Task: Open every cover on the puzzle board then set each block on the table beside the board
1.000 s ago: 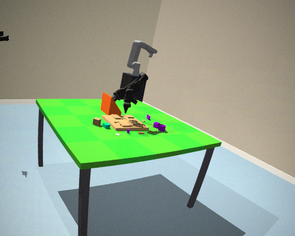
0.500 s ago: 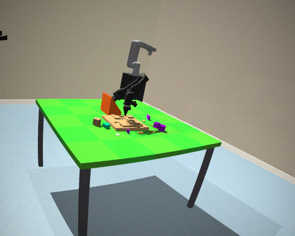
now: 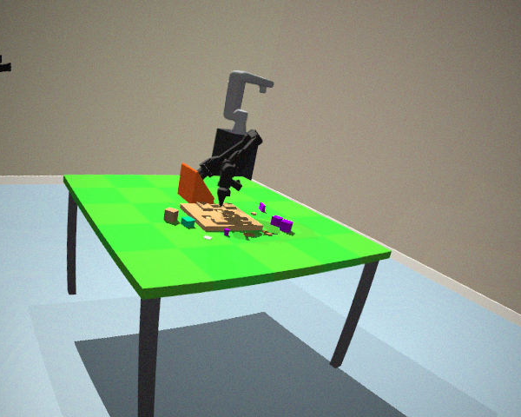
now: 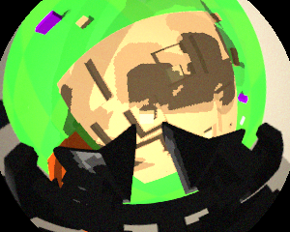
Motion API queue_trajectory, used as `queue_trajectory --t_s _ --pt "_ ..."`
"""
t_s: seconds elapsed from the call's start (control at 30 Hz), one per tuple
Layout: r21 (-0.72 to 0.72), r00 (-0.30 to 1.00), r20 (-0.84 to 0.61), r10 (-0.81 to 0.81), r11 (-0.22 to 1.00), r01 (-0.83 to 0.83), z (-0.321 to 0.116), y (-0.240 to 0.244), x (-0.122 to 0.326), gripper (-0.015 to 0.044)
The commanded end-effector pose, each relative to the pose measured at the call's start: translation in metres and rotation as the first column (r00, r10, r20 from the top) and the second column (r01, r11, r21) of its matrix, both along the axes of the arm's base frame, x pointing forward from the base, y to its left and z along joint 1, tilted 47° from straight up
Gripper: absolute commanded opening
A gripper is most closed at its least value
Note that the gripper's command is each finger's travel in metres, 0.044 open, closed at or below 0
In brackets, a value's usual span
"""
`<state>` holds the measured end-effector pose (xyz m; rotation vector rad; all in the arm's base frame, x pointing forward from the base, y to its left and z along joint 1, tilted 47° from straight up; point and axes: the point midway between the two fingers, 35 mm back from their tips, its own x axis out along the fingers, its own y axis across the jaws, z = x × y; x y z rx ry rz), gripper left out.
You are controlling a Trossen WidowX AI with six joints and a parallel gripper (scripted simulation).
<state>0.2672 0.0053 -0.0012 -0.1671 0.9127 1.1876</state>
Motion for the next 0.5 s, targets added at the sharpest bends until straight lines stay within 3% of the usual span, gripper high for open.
queue_trajectory --t_s 0.0,0.47 --pt "0.004 1.0 -0.005 -0.003 1.0 0.003 -0.0011 0.0005 -0.0002 0.0144" --pt "0.004 1.0 -0.005 -0.003 1.0 0.003 -0.0041 0.0035 0.0002 0.0144"
